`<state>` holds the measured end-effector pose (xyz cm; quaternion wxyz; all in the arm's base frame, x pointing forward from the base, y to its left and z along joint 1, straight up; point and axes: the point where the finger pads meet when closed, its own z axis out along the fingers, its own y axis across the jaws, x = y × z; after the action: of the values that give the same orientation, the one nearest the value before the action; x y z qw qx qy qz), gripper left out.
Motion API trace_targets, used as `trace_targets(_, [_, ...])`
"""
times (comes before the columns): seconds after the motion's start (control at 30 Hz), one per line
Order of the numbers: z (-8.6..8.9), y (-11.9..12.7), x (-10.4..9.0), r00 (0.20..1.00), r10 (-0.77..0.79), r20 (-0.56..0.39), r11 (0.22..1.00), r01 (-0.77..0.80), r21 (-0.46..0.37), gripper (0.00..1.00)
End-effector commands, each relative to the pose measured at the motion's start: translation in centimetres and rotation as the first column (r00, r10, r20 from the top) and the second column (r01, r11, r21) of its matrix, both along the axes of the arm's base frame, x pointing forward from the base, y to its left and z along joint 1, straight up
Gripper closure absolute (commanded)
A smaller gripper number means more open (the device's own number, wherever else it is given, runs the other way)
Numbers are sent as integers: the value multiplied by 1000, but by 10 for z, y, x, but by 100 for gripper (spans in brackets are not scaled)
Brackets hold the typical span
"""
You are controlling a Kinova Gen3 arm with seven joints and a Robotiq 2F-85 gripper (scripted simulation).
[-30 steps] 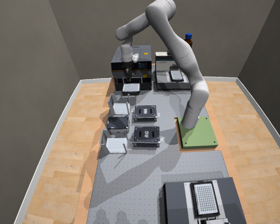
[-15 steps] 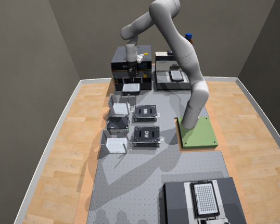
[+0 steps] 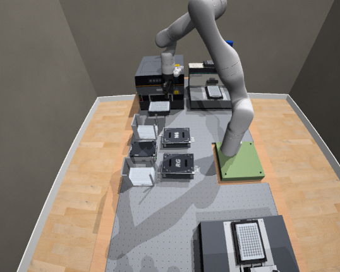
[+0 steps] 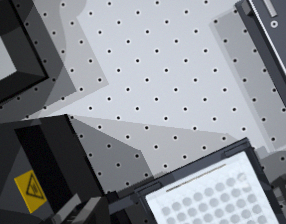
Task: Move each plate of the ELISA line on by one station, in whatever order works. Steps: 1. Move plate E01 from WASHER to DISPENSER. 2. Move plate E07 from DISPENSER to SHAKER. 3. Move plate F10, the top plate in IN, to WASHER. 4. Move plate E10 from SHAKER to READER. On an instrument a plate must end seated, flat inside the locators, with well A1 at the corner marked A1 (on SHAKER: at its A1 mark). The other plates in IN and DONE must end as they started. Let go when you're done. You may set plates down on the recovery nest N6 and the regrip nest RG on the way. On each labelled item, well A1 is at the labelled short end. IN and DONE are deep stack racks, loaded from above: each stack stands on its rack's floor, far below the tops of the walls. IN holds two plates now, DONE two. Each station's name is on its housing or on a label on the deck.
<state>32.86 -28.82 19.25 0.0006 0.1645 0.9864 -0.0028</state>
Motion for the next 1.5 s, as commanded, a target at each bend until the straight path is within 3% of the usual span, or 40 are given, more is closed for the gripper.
trace_targets(0.0, [1, -1, -10, 1000, 1, 1, 1000, -1, -2, 0])
trace_targets(0.33, [1, -2, -36, 1000, 1, 1, 1000, -1, -2, 0])
trace_targets(0.47, [1, -2, -50, 988, -155, 2, 988, 155, -2, 0])
trace_targets(0.9, [1, -4, -86, 988, -155, 2, 988, 155, -2, 0])
trace_targets(1.03, [1, -4, -100, 952, -306, 3, 952, 306, -1, 0])
trace_targets(1.47, [1, -5, -136, 952, -306, 3, 952, 306, -1, 0])
